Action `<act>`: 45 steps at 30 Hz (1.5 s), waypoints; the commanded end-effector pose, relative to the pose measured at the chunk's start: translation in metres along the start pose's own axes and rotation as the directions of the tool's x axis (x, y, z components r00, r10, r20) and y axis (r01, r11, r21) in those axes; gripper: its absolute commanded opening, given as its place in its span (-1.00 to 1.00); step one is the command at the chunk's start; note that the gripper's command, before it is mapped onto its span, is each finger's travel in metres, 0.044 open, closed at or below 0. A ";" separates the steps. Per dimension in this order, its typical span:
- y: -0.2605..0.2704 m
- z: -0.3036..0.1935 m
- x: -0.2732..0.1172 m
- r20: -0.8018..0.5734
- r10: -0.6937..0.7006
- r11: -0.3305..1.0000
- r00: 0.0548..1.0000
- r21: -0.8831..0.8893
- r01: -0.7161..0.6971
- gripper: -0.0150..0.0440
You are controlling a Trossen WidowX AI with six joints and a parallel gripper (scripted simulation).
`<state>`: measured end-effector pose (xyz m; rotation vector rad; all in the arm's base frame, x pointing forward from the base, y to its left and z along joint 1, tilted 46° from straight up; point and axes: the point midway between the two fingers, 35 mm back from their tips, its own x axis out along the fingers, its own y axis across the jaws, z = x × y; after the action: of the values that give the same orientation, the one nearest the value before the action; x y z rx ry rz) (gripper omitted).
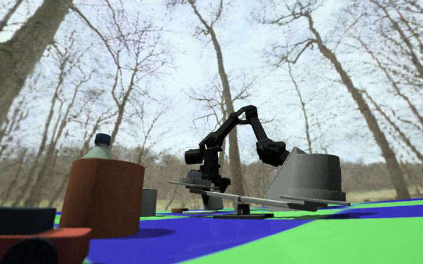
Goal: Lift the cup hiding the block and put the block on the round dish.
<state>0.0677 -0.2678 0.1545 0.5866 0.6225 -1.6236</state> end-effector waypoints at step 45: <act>0.119 -0.027 -0.077 -0.115 0.100 0.957 0.988 -0.261 -0.128 0.39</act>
<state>0.1614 -0.2184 0.1893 0.5407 0.7692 -1.4177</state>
